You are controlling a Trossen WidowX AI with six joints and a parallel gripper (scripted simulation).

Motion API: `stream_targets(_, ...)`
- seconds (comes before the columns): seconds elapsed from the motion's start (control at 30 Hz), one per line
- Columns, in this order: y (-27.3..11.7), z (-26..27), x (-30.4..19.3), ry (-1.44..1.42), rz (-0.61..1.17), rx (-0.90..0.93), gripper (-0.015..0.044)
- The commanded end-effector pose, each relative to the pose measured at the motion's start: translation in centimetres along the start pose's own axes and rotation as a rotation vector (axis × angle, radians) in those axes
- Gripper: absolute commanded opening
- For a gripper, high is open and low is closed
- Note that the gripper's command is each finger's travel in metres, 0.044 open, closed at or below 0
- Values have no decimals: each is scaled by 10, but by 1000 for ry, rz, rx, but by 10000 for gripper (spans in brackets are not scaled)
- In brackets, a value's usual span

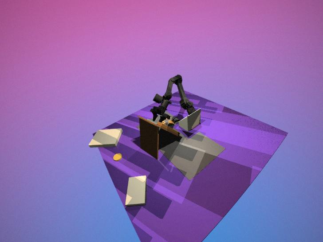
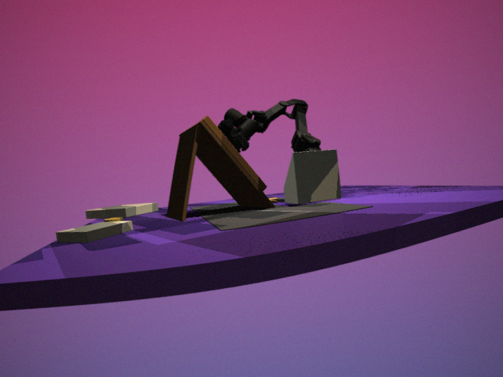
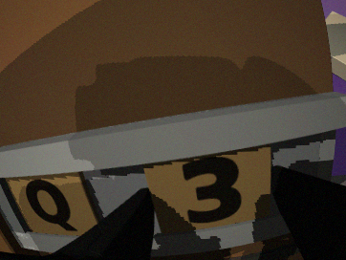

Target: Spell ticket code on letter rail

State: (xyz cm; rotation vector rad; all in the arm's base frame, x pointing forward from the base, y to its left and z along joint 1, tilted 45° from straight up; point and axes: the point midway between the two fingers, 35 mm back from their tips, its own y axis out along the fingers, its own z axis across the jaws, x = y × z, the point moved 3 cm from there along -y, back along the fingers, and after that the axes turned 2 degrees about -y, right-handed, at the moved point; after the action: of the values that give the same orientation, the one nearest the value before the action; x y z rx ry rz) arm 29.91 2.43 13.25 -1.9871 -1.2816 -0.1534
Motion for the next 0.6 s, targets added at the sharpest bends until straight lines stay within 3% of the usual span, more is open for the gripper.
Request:
stream_targets(0.0,0,3,-1,4,5,-3,0)
stream_targets(0.57,0,15,0,4,5,-2,0)
